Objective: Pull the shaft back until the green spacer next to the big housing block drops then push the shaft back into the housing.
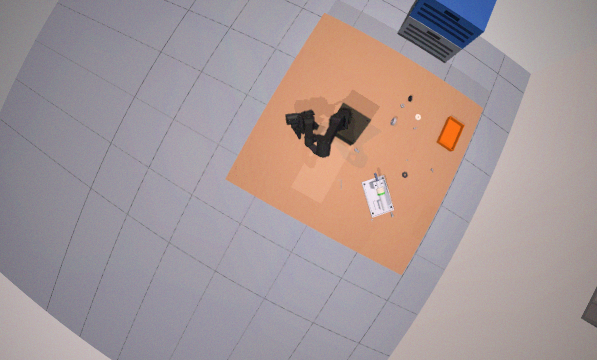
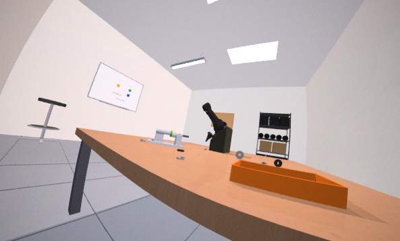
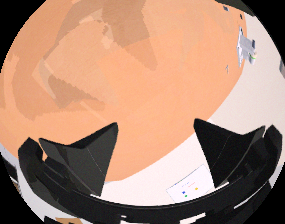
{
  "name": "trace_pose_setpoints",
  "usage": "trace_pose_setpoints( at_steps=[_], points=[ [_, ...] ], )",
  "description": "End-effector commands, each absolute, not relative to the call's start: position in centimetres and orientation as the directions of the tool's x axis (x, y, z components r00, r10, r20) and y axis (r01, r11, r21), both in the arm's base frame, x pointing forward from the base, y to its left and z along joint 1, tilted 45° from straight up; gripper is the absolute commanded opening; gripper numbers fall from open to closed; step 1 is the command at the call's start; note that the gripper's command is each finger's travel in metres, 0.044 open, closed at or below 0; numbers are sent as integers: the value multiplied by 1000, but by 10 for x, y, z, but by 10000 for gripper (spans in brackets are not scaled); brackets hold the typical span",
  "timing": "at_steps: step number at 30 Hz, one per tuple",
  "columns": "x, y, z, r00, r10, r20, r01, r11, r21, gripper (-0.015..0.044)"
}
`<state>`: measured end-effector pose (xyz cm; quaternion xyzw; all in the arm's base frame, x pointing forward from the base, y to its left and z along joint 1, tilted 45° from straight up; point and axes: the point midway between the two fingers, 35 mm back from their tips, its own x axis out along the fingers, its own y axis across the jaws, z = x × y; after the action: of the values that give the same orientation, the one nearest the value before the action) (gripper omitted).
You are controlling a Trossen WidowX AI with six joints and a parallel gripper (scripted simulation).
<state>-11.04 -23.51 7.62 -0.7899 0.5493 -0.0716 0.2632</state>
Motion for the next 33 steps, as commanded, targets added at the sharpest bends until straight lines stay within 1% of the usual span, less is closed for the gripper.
trace_pose_setpoints(
  at_steps=[1,2,5,10,15,21,26,33],
  points=[
    [-110,-236,76,389,-904,-176,-831,-261,-492,426],
    [-109,-237,77,396,-901,-175,-832,-272,-484,440],
    [-100,-248,80,447,-878,-171,-836,-343,-428,440],
    [-95,-268,91,460,-860,-220,-886,-427,-182,440],
    [-71,-293,108,522,-815,-253,-839,-544,22,440],
    [-13,-324,139,629,-726,-278,-655,-688,313,440],
    [25,-336,150,673,-672,-308,-526,-728,439,440],
    [108,-348,163,707,-574,-413,-223,-736,639,440]
  ],
)
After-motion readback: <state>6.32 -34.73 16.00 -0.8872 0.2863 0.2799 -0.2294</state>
